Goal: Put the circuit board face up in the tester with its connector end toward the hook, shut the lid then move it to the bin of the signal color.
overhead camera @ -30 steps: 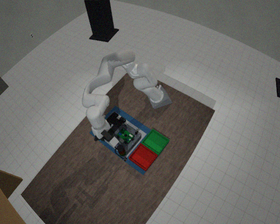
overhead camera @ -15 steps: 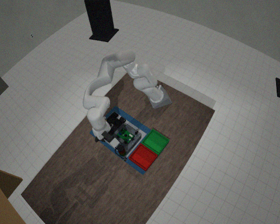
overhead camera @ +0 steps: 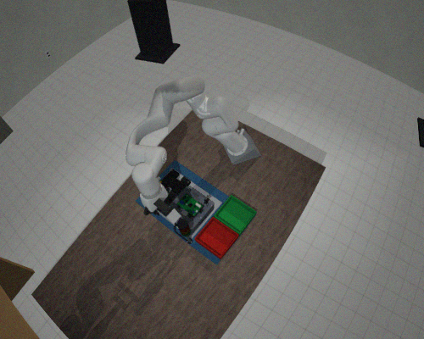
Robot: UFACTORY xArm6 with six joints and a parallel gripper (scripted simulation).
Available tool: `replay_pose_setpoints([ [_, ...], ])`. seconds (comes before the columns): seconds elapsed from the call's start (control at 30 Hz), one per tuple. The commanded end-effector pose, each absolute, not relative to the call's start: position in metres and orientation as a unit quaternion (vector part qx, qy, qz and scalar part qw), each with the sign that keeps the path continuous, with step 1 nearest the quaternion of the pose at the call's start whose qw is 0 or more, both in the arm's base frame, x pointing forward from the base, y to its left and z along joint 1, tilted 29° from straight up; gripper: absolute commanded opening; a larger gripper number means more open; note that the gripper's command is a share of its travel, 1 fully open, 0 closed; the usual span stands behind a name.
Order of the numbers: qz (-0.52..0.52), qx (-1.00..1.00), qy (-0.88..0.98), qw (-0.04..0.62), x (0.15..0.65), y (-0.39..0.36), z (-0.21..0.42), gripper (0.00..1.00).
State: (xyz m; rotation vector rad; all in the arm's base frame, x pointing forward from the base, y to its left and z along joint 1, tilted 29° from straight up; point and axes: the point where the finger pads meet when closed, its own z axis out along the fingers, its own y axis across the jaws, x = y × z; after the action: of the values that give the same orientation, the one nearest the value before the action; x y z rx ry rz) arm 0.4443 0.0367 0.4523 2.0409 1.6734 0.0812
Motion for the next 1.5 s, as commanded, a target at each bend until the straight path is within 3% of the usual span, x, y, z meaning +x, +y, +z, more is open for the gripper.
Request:
replay_pose_setpoints([
  [0.0,0.032,0.749,0.614,0.249,0.445,0.036,0.453,0.51],
  [0.97,0.032,0.749,0.614,0.249,0.459,0.023,0.419,0.51],
  [1.0,0.032,0.749,0.614,0.249,0.459,0.023,0.419,0.0],
  [1.47,0.032,0.749,0.614,0.249,0.459,0.023,0.419,0.0],
])
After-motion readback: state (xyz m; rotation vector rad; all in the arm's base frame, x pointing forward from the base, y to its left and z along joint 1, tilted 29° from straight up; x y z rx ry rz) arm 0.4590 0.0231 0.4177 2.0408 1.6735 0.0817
